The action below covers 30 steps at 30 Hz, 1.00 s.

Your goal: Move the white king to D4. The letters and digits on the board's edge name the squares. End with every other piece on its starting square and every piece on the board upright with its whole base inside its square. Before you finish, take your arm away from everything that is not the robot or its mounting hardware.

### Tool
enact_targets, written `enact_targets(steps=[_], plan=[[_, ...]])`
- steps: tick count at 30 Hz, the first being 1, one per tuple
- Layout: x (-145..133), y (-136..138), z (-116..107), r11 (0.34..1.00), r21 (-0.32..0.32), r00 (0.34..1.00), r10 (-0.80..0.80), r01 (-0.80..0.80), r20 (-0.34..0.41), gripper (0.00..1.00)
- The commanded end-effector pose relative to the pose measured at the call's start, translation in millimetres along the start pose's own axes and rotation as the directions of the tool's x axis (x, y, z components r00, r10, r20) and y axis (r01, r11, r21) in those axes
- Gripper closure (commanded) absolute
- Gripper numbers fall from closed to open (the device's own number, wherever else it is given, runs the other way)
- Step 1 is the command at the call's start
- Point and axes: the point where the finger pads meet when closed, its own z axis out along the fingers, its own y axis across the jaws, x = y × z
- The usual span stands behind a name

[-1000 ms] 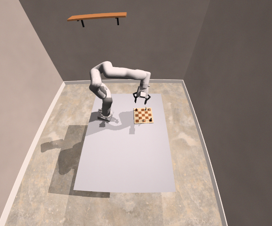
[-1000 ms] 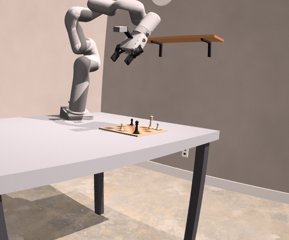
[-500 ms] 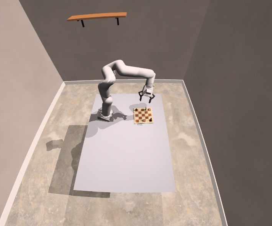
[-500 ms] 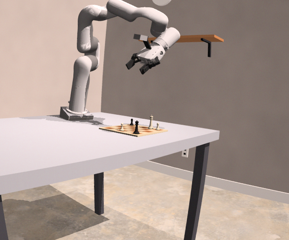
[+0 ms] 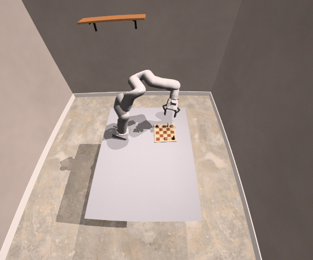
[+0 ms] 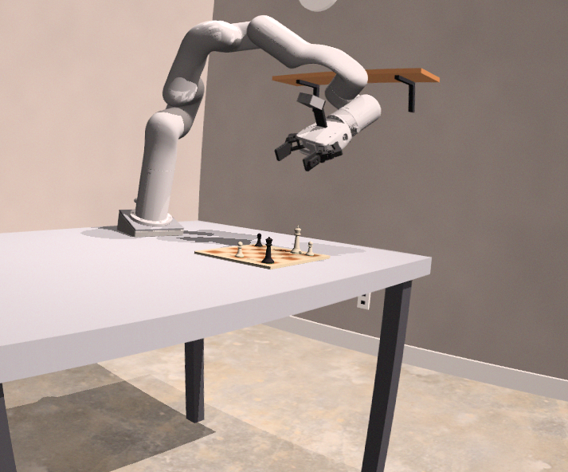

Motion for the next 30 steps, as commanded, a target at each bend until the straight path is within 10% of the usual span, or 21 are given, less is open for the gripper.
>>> enact_targets(steps=[1,30], plan=[[-30,-13,-11,1.0,0.002,0.996,0.019,-0.019,-0.084,0.0],[-198,-8,-29,0.972,0.222,0.899,0.166,-0.08,-0.404,0.0]])
